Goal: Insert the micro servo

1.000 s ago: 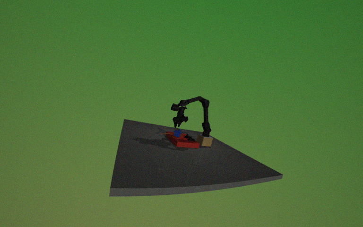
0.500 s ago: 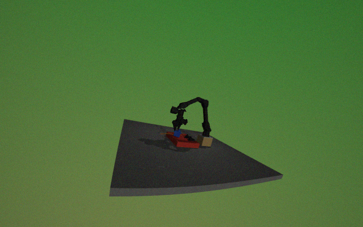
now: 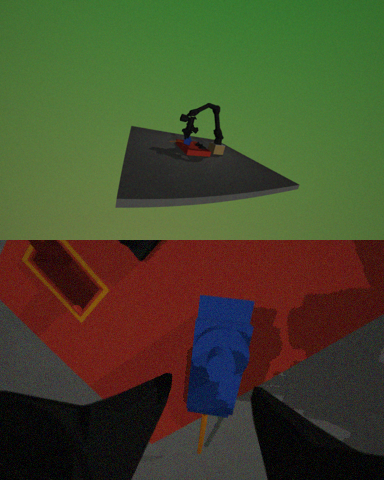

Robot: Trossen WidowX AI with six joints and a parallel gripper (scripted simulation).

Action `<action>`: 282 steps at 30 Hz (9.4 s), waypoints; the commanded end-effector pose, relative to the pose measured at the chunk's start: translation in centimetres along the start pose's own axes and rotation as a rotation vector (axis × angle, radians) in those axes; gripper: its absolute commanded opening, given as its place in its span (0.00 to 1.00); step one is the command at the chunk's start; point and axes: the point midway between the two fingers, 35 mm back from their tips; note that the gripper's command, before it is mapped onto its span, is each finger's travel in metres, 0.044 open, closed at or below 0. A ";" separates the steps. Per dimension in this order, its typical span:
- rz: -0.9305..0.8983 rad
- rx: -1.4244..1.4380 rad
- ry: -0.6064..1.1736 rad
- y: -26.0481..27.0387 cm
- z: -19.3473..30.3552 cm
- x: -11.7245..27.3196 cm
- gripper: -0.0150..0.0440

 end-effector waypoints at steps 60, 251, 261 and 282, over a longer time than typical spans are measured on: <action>-0.003 -0.253 0.001 6.8 2.0 2.9 0.25; -0.005 -2.349 0.011 16.1 -4.4 -0.7 0.62; -0.001 -2.353 0.005 10.3 0.2 3.7 1.00; 0.011 -2.347 -0.004 7.6 1.5 10.6 1.00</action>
Point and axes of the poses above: the point midway between the two fingers, 35 mm back from their tips, its own x axis back along the fingers, its own y axis across the jaws, z = x × y, and after that the axes turned 10 degrees about -x, right-handed
